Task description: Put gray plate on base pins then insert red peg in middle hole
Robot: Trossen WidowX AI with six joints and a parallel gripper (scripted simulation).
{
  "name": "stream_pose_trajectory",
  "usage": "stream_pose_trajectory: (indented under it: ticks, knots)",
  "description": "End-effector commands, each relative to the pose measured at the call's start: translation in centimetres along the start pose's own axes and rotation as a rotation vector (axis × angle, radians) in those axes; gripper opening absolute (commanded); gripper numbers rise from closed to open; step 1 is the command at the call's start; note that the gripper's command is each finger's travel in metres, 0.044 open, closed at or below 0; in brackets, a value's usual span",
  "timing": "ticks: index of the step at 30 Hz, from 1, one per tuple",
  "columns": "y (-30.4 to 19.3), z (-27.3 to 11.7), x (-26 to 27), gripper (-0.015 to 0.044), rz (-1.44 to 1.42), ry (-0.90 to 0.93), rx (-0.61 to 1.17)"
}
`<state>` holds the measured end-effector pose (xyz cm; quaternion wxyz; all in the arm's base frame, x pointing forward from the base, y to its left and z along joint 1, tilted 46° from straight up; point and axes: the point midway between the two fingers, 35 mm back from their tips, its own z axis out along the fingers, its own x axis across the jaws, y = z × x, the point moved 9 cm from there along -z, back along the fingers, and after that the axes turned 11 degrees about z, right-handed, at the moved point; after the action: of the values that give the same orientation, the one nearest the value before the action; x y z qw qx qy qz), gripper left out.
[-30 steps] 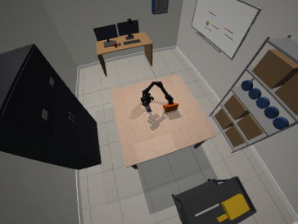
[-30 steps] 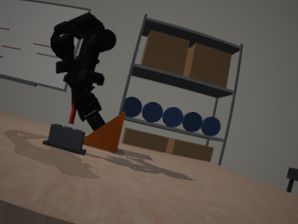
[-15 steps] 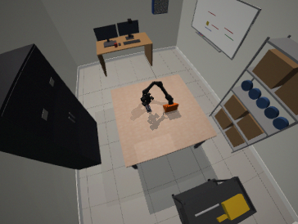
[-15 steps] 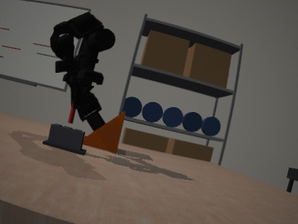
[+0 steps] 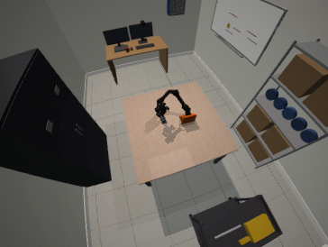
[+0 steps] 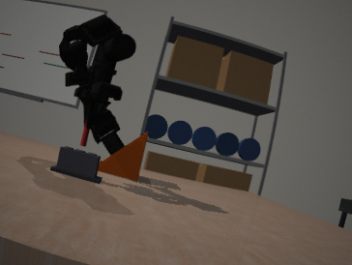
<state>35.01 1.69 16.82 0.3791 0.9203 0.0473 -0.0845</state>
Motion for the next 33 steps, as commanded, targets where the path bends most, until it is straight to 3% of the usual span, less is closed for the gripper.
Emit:
stream_pose_trajectory:
  ticks: [1, 33]
  knots:
    - [0.0, 0.4, 0.0, 0.0000, -0.004, -0.001, -0.002]
    - [0.3, 1.6, 0.0, 0.0000, -0.001, 0.002, -0.002]
